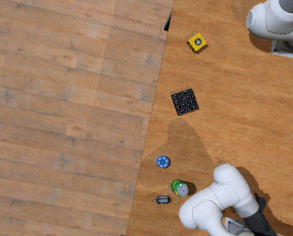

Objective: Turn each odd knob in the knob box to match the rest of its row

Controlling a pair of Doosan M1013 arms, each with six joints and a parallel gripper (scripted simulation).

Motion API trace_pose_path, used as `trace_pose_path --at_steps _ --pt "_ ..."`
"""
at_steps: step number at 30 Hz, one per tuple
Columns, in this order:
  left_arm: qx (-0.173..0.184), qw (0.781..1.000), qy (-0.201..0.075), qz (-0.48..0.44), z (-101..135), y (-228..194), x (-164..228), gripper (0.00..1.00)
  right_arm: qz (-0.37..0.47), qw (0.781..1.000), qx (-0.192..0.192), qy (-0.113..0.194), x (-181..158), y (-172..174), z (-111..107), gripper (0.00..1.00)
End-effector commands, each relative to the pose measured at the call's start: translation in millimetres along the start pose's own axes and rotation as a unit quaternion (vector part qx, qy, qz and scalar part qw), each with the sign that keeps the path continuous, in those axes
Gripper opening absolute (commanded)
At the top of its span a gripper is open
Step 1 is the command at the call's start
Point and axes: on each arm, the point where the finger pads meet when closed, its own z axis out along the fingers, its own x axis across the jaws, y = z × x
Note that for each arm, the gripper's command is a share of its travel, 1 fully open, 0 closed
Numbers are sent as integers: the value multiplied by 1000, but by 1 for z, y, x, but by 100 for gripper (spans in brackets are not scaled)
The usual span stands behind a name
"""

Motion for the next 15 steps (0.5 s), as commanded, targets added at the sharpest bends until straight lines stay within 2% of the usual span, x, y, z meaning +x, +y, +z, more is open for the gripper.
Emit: trace_pose_path --at_steps 1,15 --pt "0 1000 0 0 0 0 0 100 0 1000 -1 18 -11 2 0 100" --pt "0 1000 0 0 0 0 0 100 1 999 -4 52 -31 6 2 100"
